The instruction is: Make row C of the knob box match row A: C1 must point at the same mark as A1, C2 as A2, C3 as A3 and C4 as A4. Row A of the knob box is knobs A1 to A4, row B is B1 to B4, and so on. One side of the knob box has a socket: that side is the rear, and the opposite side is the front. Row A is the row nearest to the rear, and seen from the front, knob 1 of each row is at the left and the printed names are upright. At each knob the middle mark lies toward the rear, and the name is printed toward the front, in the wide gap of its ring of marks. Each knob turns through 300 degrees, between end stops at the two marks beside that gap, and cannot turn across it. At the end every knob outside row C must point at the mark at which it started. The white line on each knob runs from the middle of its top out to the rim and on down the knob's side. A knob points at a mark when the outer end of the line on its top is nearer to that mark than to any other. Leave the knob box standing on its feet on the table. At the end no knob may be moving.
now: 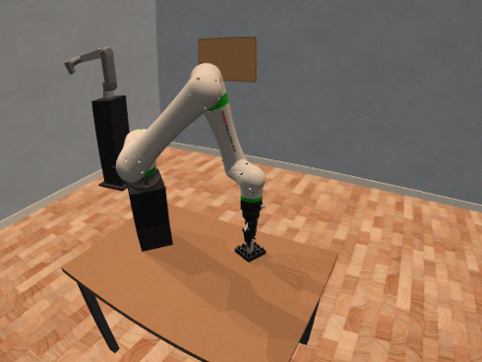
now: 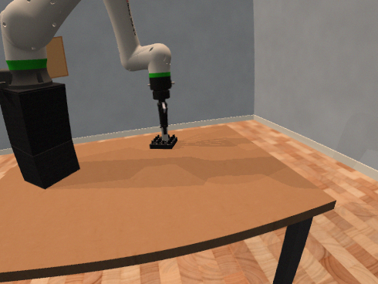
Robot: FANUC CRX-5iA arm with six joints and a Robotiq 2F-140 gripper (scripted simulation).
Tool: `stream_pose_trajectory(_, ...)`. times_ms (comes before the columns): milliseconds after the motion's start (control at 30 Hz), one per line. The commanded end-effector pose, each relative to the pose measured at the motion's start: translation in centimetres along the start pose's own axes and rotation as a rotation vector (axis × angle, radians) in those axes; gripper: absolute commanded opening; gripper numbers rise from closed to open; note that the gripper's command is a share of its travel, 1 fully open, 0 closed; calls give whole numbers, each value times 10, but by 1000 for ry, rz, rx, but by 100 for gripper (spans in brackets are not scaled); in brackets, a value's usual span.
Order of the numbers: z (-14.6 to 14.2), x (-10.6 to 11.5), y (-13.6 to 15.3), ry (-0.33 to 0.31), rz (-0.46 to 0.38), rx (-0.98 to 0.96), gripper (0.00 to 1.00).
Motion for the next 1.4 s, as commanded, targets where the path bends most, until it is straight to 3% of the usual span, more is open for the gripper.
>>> stream_pose_trajectory(0, 0, 0, 0, -12, -17, -105, 5)
stream_pose_trajectory(667, 0, 0, 0, -9, -18, -416, 5)
stream_pose_trajectory(1367, 0, 0, 0, -8, -19, -510, 5)
Point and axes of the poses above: the point where the finger pads meet when closed, its own x axis back along the fingers, its own z axis across the jaws, y = z × x, the point moved 1 cm from there along x, back along the fingers, and after that the axes turned 6 degrees about x, right-handed, at the moved point
